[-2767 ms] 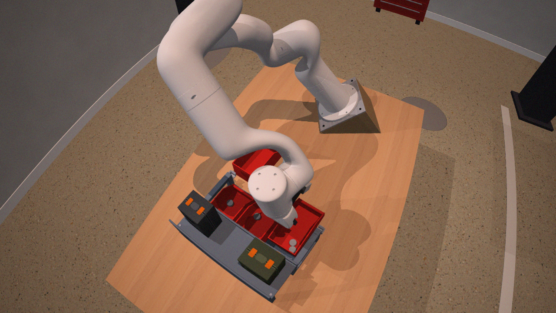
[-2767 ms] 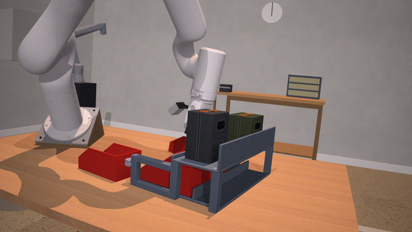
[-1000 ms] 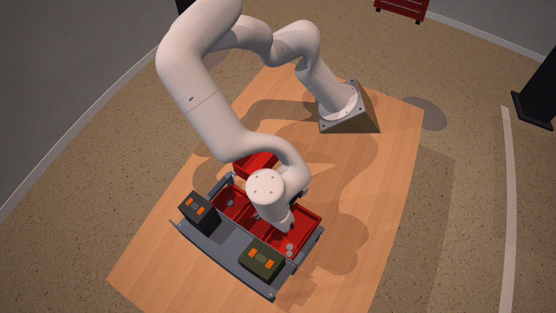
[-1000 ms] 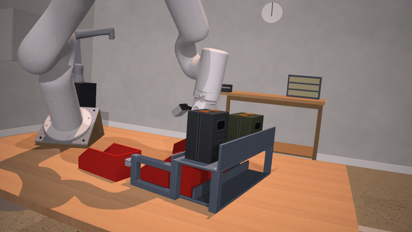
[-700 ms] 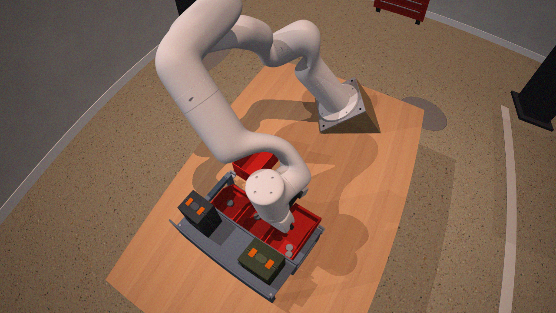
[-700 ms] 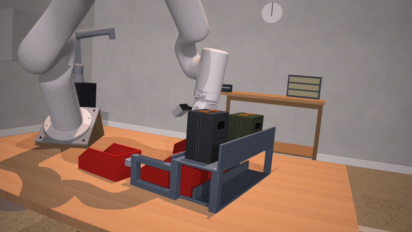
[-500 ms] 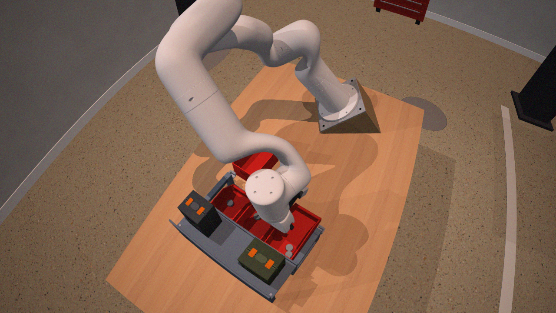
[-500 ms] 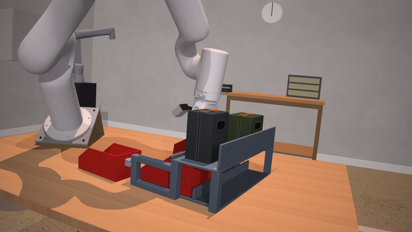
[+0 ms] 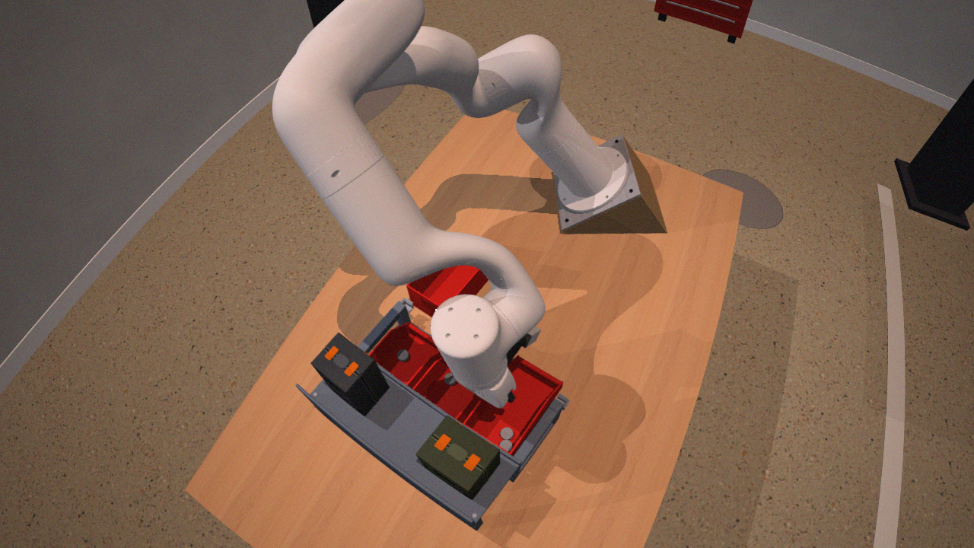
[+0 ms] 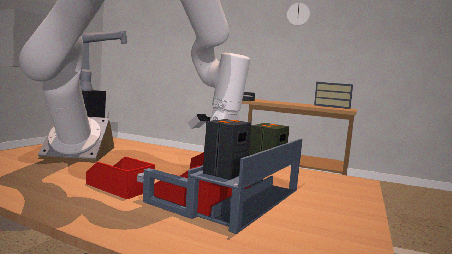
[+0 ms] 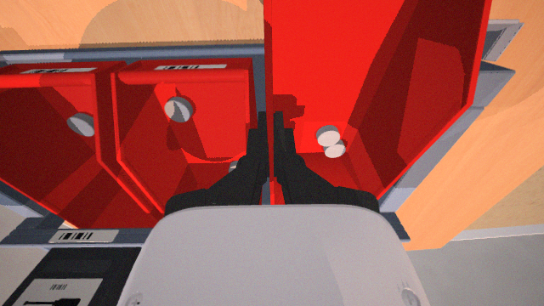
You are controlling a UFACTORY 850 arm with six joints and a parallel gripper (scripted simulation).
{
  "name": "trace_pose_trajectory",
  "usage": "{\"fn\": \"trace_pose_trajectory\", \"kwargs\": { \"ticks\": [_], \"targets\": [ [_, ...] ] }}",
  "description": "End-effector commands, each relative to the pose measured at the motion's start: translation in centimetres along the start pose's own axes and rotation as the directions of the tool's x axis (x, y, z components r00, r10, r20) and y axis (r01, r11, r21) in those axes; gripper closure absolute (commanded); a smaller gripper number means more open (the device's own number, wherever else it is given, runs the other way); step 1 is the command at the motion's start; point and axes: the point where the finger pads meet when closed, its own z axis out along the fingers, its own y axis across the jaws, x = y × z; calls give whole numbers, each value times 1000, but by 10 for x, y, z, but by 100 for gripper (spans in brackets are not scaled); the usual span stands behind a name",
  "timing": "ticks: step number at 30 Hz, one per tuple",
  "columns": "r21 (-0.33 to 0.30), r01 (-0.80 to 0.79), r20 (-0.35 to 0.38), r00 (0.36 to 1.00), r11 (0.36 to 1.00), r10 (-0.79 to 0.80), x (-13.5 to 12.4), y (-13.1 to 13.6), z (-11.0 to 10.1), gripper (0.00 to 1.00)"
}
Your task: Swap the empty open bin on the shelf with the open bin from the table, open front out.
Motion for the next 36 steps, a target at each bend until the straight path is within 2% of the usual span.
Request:
{"fn": "trace_pose_trajectory", "kwargs": {
  "ticks": [1,20,21,36],
  "targets": [
    [-1,0,9,1000,1000,0,0,0,0,100],
    [-1,0,26,1000,1000,0,0,0,1,100],
    [-1,0,26,1000,1000,0,0,0,1,90],
    [-1,0,26,1000,1000,0,0,0,1,90]
  ]
}}
